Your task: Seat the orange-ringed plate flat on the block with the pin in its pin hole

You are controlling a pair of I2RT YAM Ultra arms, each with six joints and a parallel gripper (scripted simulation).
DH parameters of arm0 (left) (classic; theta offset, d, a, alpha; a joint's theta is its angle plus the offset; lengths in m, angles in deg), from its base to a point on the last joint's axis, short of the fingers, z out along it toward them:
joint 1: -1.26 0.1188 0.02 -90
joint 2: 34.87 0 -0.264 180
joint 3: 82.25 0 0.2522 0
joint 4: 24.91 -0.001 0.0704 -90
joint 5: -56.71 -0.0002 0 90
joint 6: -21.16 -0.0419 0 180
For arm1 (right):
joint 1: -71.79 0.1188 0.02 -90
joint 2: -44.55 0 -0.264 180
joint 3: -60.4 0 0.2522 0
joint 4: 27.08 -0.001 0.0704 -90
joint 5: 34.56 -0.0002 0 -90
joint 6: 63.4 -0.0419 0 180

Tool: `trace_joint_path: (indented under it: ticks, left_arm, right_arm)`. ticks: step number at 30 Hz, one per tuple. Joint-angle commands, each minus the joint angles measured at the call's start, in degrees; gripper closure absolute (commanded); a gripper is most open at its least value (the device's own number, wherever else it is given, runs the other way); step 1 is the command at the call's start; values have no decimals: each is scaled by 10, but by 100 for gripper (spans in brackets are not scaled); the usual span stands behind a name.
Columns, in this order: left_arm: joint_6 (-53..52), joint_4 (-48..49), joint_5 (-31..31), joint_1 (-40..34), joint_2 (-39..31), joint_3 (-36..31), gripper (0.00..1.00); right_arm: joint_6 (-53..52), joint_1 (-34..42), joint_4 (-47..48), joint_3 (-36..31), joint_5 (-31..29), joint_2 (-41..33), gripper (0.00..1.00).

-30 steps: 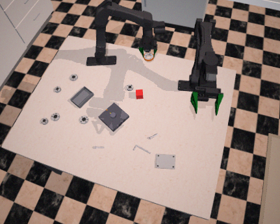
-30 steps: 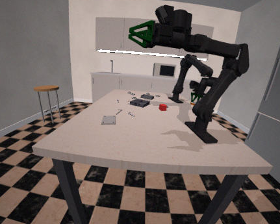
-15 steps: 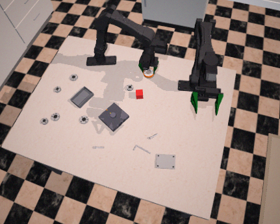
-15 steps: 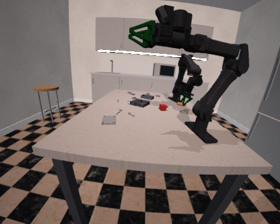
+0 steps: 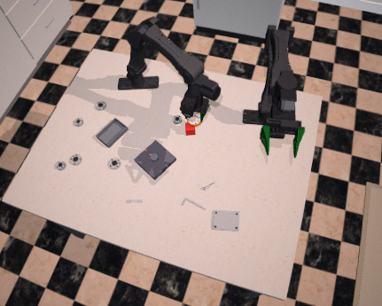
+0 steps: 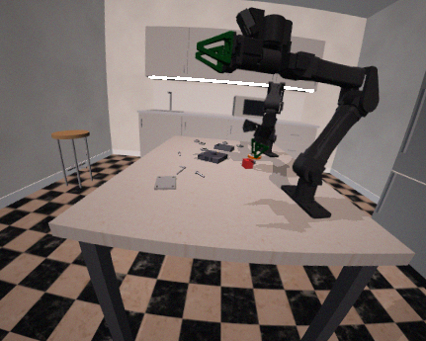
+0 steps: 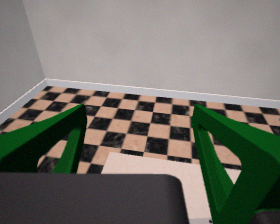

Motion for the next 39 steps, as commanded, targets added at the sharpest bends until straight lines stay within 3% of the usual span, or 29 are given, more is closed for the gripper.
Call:
trace_joint_path:
  ticks: [1,39]
  left_arm:
    - [-4,9,3,-2,-5,20,23]
    - [-4,9,3,-2,-5,20,23]
  right_arm:
    - [36,-28,17,27,3,2,100]
    - [234,-331,61,100,22,70,100]
